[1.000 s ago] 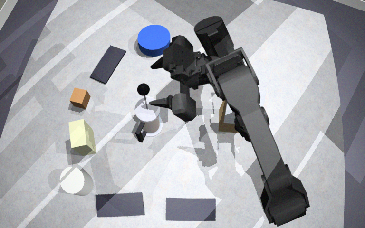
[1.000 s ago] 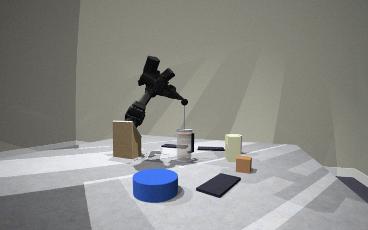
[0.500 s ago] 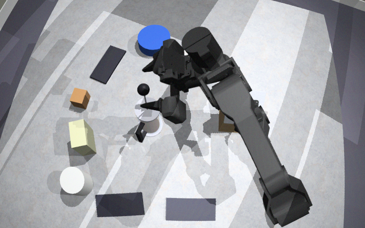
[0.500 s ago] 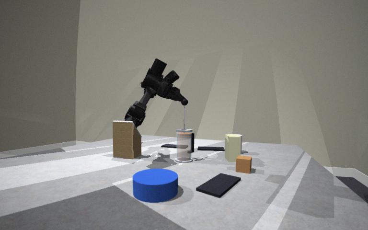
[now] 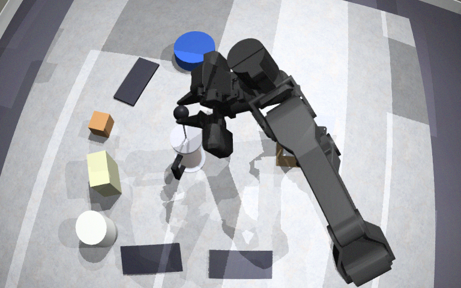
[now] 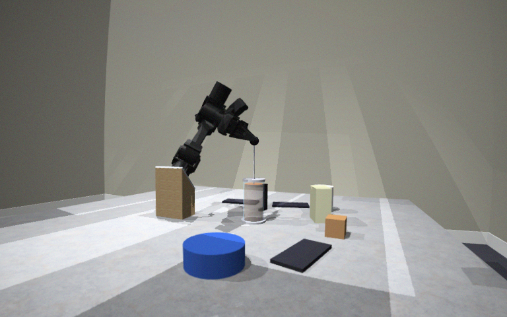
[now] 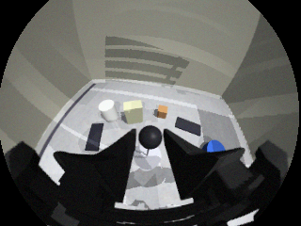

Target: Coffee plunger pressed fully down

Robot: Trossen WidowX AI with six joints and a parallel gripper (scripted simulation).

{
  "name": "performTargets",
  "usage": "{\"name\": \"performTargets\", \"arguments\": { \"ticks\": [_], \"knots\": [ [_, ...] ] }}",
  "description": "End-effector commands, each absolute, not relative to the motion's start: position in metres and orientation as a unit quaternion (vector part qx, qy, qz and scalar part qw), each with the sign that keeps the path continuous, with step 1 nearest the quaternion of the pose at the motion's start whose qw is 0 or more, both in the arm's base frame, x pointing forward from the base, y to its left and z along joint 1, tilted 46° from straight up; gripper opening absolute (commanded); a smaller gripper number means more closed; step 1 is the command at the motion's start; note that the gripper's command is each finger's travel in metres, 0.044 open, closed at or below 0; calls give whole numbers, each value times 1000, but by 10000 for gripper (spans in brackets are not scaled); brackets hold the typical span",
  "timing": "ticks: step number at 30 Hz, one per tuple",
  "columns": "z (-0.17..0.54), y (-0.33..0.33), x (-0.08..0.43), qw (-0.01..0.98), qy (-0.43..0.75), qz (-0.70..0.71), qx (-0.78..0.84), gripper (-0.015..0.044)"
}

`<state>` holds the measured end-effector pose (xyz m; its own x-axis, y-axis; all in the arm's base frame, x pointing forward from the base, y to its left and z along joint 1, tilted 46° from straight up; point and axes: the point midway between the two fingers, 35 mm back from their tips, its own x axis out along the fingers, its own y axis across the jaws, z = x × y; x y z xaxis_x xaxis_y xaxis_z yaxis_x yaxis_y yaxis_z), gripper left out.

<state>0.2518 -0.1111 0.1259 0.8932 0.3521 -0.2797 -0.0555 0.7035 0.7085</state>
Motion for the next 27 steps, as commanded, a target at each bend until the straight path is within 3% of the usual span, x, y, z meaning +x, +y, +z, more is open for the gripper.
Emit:
{"name": "performTargets", "arguments": {
  "ticks": [1, 27],
  "knots": [
    [125, -111, 252, 900, 202, 112, 369, 116],
    [102, -99, 260, 900, 209, 111, 366, 116]
  ]
}}
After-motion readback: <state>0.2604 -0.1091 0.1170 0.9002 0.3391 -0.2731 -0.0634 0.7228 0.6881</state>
